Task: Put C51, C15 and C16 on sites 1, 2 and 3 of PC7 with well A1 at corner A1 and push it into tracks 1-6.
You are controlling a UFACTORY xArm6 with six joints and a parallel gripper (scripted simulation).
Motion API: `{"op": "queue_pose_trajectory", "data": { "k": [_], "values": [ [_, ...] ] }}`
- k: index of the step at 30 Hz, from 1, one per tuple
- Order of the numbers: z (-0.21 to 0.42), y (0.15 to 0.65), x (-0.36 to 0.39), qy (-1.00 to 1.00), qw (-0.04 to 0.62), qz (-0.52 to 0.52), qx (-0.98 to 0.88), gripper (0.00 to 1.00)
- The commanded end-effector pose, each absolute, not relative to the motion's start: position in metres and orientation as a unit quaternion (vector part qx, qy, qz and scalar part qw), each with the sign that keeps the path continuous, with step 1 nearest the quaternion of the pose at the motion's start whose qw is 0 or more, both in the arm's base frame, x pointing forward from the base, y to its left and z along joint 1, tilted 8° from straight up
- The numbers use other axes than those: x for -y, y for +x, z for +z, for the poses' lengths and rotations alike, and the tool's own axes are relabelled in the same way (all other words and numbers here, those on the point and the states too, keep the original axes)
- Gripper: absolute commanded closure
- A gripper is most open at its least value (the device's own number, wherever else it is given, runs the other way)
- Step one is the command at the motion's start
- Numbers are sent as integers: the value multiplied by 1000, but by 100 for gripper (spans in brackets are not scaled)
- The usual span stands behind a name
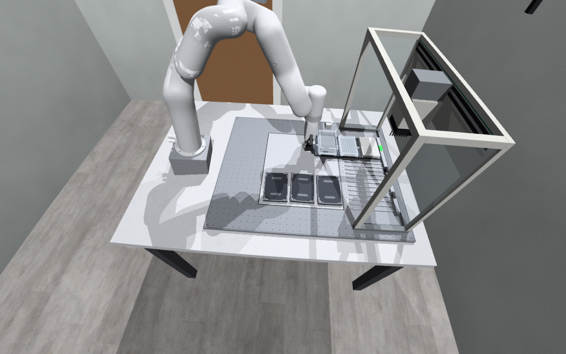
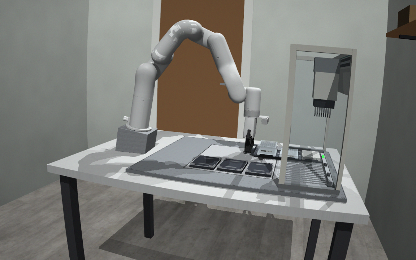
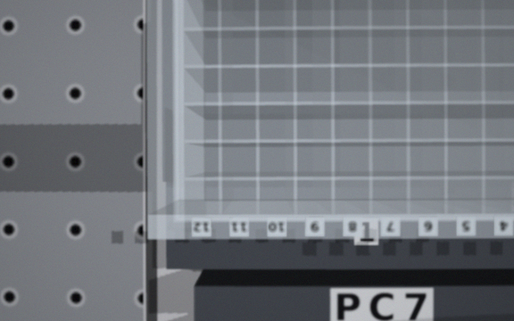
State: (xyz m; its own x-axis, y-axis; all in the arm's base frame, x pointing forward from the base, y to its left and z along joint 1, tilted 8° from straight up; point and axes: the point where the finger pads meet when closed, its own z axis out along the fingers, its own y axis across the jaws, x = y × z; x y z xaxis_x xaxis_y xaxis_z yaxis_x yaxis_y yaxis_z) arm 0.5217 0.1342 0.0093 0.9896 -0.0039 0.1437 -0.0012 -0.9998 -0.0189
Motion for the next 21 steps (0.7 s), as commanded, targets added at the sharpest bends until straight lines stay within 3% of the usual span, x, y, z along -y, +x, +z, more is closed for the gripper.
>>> {"op": "queue_pose_trajectory", "data": {
  "k": [1,21],
  "values": [
    [11,521,-135,-997,10,-74,-1,18],
    [20,515,-135,-997,10,-74,-1,18]
  ]
}}
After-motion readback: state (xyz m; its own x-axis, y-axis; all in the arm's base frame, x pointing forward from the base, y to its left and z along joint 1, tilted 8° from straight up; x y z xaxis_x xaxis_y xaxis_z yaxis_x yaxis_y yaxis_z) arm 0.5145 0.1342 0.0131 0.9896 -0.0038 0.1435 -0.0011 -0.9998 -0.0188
